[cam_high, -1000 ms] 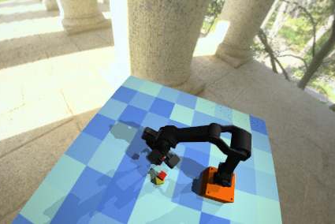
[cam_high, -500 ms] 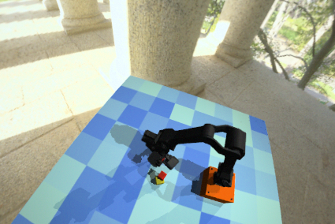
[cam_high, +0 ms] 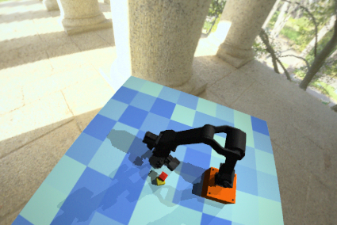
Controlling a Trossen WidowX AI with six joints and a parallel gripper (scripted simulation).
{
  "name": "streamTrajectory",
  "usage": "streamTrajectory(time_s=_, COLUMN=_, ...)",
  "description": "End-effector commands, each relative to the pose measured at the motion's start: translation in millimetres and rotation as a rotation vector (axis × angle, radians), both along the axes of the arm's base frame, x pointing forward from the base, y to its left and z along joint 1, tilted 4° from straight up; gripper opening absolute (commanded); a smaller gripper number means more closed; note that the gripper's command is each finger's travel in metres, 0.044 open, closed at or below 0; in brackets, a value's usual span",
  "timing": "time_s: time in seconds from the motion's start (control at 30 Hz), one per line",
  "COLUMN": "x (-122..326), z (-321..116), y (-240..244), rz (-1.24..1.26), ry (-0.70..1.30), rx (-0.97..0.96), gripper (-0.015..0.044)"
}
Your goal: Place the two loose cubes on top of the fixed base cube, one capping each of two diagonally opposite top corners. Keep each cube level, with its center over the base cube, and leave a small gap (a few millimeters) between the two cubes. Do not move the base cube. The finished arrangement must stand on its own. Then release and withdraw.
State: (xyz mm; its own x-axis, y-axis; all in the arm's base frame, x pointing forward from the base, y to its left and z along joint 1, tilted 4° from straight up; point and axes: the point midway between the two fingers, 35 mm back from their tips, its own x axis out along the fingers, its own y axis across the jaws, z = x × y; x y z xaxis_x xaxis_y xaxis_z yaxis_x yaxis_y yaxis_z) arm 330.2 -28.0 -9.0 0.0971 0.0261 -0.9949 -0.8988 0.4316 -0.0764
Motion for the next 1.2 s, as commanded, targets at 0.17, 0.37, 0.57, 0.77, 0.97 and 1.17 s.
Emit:
streamTrajectory(time_s=0.17, x=1, z=19, y=-1, rz=-0.003, ry=0.008, rx=0.005, gripper=0.0105)
streamTrajectory(time_s=0.37, x=1, z=38, y=-2, rz=-0.003, ry=0.008, rx=0.005, gripper=0.0105)
streamTrajectory(time_s=0.57, x=0, z=57, y=-2, rz=-0.003, ry=0.008, rx=0.005, gripper=0.0105)
streamTrajectory(time_s=0.77, x=-2, z=76, y=-3, rz=-0.003, ry=0.008, rx=0.005, gripper=0.0105)
streamTrajectory(time_s=0.97, x=-6, z=95, y=-3, rz=-0.003, ry=0.008, rx=0.005, gripper=0.0105)
streamTrajectory(time_s=1.17, x=-9, z=106, y=-3, rz=-0.002, ry=0.008, rx=0.004, gripper=0.0105)
